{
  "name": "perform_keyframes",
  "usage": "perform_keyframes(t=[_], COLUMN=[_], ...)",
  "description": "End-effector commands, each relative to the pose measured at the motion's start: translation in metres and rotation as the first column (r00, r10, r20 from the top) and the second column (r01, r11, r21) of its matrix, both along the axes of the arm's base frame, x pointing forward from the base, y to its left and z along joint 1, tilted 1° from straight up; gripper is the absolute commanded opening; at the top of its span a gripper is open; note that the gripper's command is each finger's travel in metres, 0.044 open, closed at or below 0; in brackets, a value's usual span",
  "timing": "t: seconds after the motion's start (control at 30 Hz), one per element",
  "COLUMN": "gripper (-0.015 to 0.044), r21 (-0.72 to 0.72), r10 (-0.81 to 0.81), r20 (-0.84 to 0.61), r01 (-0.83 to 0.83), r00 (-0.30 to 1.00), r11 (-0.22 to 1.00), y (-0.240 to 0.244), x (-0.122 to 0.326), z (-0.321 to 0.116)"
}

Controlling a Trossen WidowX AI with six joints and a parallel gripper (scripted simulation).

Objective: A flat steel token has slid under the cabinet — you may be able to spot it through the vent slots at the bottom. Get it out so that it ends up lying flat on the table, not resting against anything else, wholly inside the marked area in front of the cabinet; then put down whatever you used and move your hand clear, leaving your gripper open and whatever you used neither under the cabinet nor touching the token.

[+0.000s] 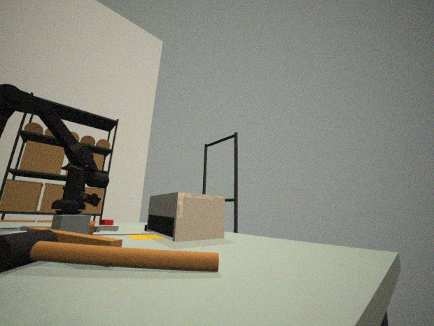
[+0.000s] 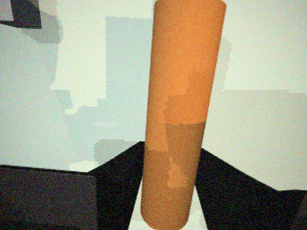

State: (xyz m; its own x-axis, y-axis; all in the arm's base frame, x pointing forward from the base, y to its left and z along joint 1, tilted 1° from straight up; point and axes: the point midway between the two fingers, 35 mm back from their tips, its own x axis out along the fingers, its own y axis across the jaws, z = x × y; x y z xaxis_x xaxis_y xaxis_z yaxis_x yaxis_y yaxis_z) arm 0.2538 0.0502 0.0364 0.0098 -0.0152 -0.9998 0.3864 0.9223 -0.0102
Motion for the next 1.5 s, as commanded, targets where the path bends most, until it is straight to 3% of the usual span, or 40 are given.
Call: perform_keyframes(t=[0.0, 1.47], gripper=[0.0000, 0.0000], r21=[0.002, 0.001], r10=[0.002, 0.002], r20=[0.004, 0.008], r01=[-0.002, -0.002], r00=[1.000, 1.000], r11=[1.000, 1.000], y=[-0.002, -0.023], x=[0.007, 0.061], z=[0.001, 0.002])
